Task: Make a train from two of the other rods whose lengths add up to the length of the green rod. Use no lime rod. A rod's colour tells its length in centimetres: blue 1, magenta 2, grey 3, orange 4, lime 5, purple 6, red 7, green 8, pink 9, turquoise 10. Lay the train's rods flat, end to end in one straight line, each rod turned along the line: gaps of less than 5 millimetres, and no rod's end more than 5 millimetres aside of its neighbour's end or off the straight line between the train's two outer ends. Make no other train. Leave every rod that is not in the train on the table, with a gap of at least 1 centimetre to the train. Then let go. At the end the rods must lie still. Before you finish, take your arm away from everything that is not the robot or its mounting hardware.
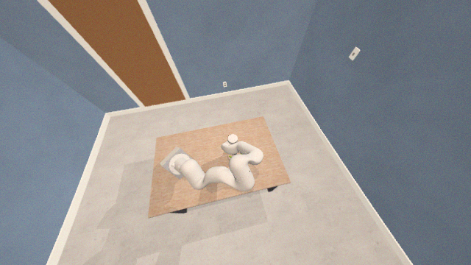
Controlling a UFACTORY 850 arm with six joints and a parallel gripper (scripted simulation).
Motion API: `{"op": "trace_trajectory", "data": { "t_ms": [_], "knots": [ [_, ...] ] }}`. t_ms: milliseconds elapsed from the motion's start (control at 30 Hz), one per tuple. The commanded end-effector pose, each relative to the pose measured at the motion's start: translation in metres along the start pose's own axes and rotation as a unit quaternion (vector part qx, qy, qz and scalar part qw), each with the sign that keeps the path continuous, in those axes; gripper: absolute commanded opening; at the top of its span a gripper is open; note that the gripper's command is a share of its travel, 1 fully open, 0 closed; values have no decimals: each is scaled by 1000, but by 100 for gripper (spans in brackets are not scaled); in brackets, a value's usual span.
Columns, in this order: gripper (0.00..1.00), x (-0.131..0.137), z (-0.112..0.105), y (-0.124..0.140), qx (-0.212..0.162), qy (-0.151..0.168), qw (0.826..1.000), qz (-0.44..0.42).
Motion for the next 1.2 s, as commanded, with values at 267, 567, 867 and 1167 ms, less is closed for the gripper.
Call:
{"op": "trace_trajectory", "data": {
  "t_ms": [267,567,867,1167],
  "knots": [
    [100,0,0,0,0,0,1000,0],
    [100,0,0,0,0,0,1000,0],
    [100,0,0,0,0,0,1000,6],
    [100,0,0,0,0,0,998,63]
  ]
}}
Point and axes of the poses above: the point where the finger pads meet when closed, its own z axis out along the fingers, its own x axis across the jaws, y = z × x, the point moved 8 cm from there along -z, back along the fingers, and after that the axes turned 6 degrees about -z, right-handed, at the moved point
